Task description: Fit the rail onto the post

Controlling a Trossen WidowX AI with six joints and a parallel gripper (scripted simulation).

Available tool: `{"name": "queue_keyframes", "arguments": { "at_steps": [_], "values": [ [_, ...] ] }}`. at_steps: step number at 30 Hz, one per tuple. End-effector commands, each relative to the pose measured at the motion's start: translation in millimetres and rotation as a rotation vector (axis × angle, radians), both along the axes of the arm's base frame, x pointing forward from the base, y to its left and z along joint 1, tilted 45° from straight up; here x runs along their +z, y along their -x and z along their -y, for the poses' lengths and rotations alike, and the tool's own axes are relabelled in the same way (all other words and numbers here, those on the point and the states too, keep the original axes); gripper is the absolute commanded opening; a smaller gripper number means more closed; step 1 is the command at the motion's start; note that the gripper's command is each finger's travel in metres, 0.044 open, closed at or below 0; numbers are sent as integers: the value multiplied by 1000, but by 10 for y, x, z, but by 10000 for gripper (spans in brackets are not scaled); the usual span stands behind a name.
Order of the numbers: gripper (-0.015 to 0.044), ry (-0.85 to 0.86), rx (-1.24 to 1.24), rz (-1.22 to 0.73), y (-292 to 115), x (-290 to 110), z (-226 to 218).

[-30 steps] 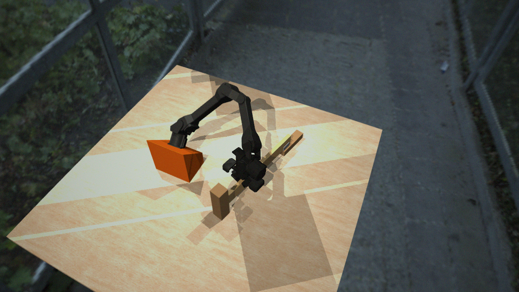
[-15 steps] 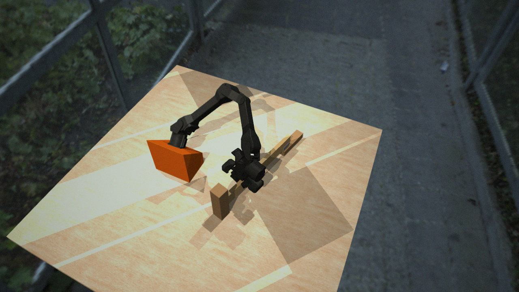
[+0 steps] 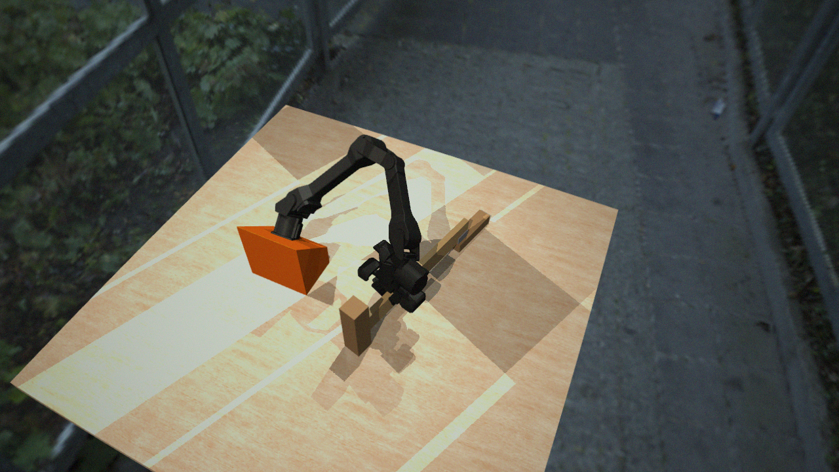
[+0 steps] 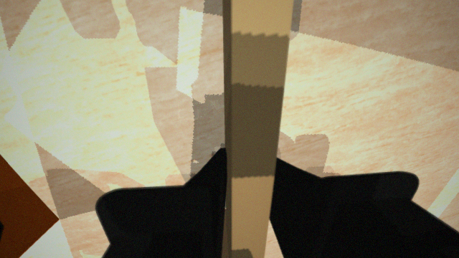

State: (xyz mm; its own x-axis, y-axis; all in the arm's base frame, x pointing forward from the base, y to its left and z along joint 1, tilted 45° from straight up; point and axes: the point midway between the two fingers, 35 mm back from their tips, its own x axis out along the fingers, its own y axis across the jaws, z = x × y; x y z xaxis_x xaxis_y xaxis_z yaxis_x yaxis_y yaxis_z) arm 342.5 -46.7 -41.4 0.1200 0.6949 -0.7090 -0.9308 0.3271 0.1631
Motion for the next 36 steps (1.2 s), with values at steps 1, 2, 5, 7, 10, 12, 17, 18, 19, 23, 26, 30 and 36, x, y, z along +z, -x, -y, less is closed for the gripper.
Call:
{"name": "queue_keyframes", "arguments": {
  "at_steps": [1, 2, 5, 7, 10, 12, 17, 18, 19, 23, 26, 30, 36],
  "values": [
    [0, 2, -6, 2, 11, -8, 42],
    [0, 2, -6, 2, 12, -10, 44],
    [0, 2, -6, 2, 15, -18, 47],
    [0, 2, -6, 2, 17, -23, 47],
    [0, 2, -6, 2, 19, -29, 46],
    [0, 2, -6, 2, 20, -31, 45],
    [0, 2, -6, 2, 21, -34, 42],
    [0, 2, -6, 2, 21, -34, 42],
    [0, 2, -6, 2, 21, -33, 42],
    [0, 2, -6, 2, 19, -28, 37],
    [0, 2, -6, 2, 16, -22, 31],
    [0, 2, -6, 2, 12, -12, 23],
    [0, 2, -6, 2, 6, 3, 11]
  ]
}}
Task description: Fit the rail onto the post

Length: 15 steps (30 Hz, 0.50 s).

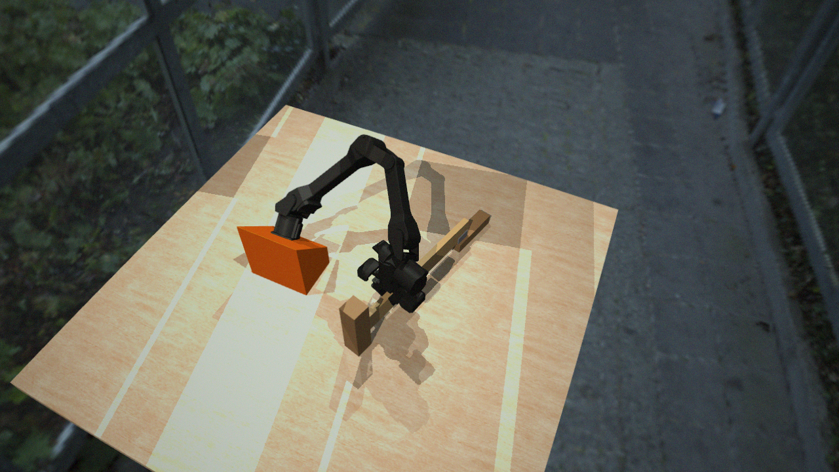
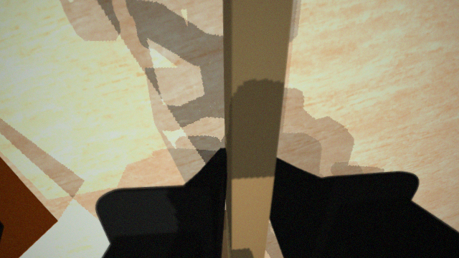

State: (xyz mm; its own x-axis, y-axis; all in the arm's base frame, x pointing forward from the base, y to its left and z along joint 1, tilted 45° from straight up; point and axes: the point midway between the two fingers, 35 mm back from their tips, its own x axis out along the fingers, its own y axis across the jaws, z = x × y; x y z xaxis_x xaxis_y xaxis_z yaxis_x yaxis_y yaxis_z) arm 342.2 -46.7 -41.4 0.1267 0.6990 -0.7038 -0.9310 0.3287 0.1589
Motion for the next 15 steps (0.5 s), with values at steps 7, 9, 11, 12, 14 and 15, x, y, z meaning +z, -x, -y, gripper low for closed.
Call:
{"name": "queue_keyframes", "arguments": {
  "at_steps": [7, 9, 11, 12, 14, 15],
  "values": [
    [0, 8, -3, -5, -2, 17, -4],
    [0, 8, -3, -5, -4, 18, -9],
    [0, 8, -3, -5, -5, 18, -14],
    [0, 8, -3, -5, -6, 18, -16],
    [0, 8, -3, -5, -7, 17, -17],
    [0, 8, -3, -5, -7, 16, -17]
  ]
}}
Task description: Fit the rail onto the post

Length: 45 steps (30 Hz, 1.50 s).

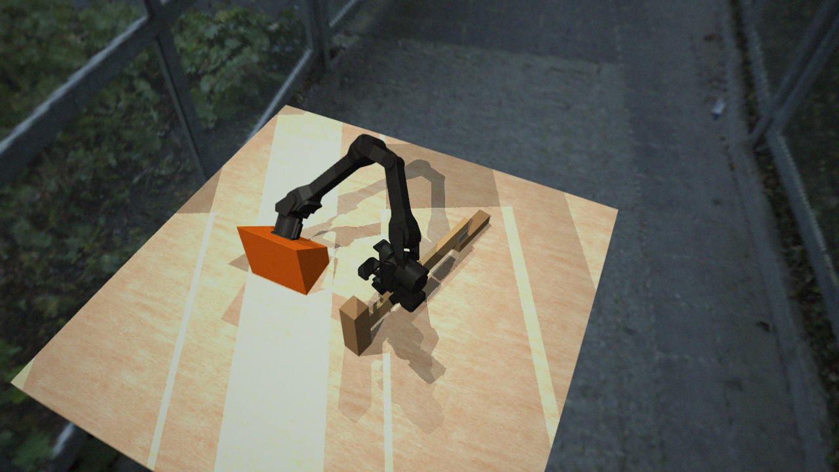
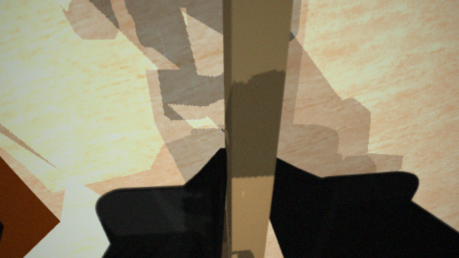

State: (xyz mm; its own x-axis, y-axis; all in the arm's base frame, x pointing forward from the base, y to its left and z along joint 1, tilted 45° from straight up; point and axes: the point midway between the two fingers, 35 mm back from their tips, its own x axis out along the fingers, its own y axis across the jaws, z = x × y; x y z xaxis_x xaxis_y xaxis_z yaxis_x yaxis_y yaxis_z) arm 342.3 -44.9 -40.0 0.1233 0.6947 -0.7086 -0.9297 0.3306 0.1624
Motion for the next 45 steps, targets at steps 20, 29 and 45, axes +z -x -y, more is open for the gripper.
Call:
{"name": "queue_keyframes", "arguments": {
  "at_steps": [20, 29, 45],
  "values": [
    [0, 2, -2, 1, -2, -3, 25],
    [0, 2, -2, 1, 8, -18, 47],
    [0, 2, -2, 1, 19, -22, 73]
  ]
}}
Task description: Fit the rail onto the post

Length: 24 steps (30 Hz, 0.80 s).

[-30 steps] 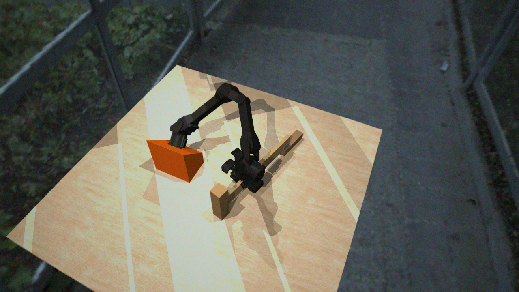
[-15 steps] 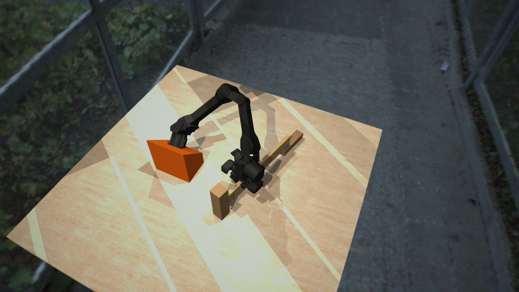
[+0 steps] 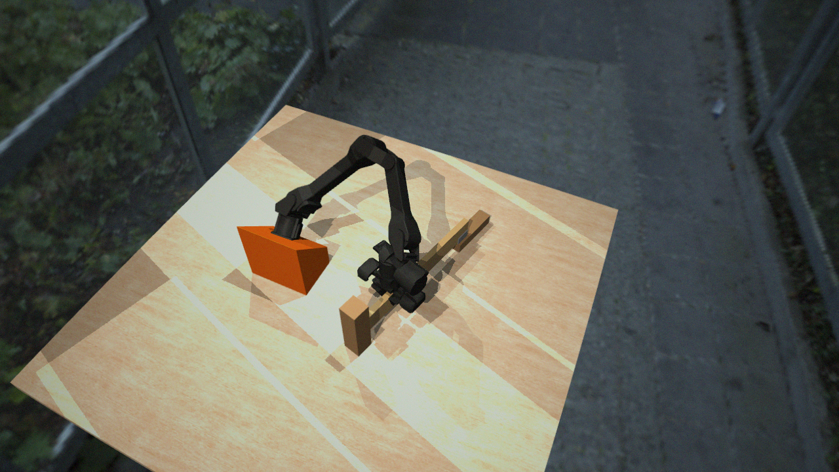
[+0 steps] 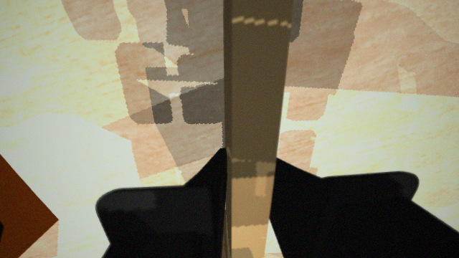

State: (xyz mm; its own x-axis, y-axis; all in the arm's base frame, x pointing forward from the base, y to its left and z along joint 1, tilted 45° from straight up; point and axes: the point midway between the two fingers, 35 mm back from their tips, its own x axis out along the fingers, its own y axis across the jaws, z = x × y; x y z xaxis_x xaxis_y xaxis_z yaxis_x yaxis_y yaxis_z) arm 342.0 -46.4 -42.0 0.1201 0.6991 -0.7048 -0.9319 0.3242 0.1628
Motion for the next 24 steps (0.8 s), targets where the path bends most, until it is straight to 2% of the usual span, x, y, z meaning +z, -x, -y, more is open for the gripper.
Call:
{"name": "queue_keyframes", "arguments": {
  "at_steps": [1, 24],
  "values": [
    [0, 8, -8, -1, 15, -1, 58],
    [0, 7, -8, -1, -11, 45, 9]
  ]
}}
